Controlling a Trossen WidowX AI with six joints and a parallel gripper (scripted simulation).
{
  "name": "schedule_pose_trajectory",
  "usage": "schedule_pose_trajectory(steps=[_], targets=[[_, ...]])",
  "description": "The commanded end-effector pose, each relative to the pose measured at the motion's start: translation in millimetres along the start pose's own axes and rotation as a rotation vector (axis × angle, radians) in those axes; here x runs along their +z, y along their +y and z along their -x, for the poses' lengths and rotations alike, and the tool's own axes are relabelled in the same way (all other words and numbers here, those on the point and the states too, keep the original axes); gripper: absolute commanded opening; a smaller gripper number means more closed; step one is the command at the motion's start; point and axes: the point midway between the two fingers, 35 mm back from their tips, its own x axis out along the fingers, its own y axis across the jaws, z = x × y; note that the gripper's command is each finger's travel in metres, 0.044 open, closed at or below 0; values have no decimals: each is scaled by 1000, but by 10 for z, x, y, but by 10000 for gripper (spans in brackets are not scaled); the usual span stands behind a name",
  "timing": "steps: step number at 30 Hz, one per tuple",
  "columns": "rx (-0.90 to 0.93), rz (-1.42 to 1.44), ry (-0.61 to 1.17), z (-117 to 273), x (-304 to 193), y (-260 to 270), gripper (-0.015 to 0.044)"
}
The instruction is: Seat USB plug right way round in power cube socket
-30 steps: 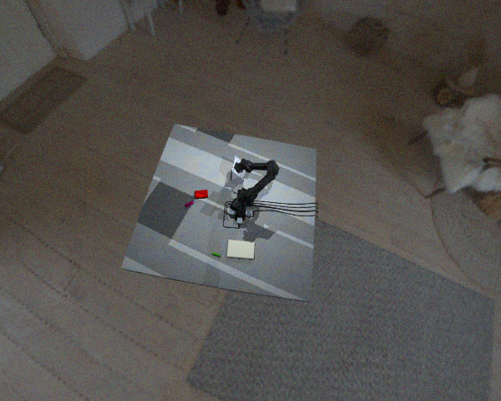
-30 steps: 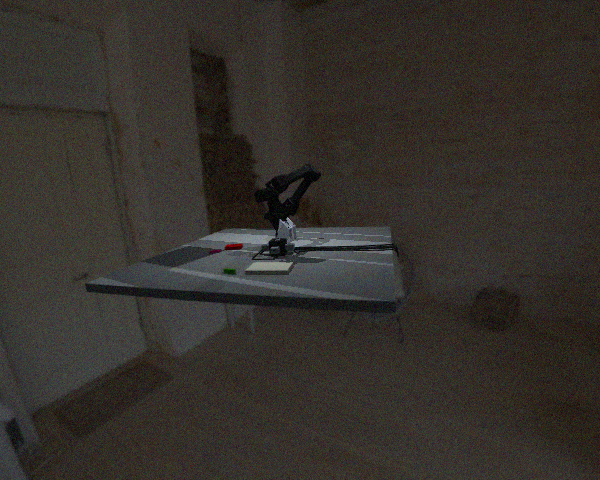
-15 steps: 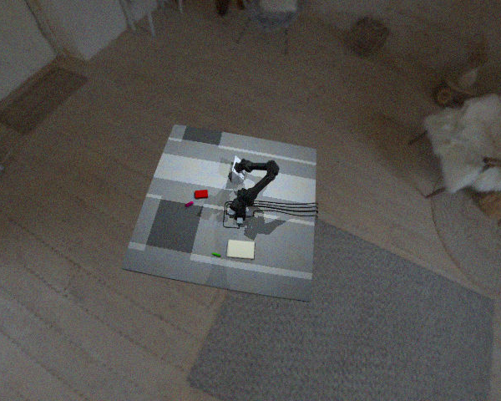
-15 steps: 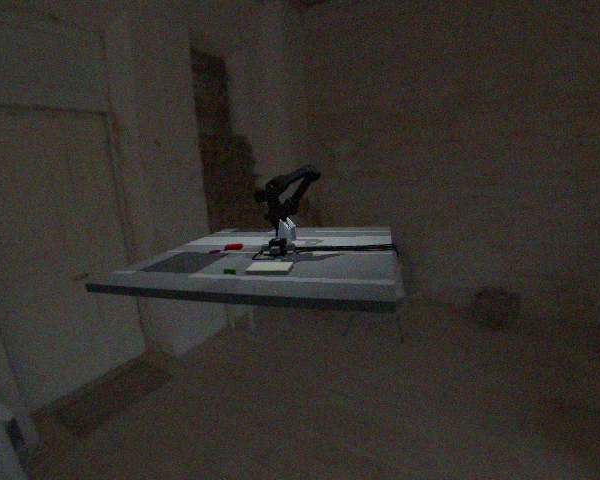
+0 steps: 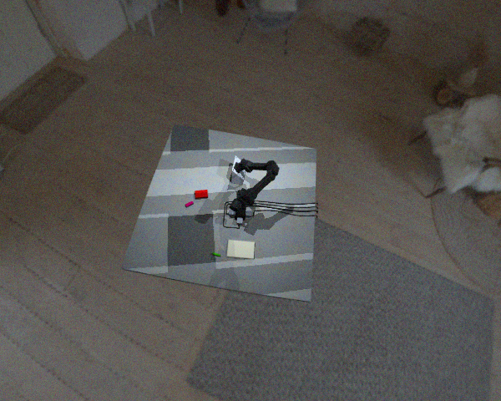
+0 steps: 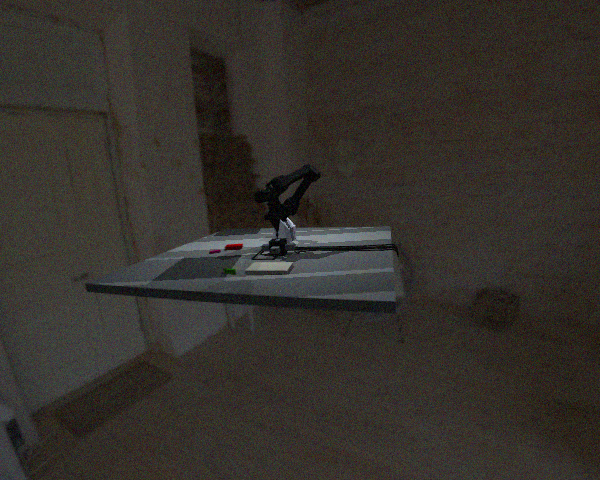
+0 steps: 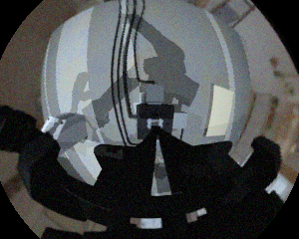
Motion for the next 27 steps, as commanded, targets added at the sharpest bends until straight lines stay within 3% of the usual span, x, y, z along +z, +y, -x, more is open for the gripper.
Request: schedule_pose_trajectory(steps=[1,27], targets=[[-3,8,-8,-6,8,-5,0],[-3,11,-13,-38,12,-6,0]])
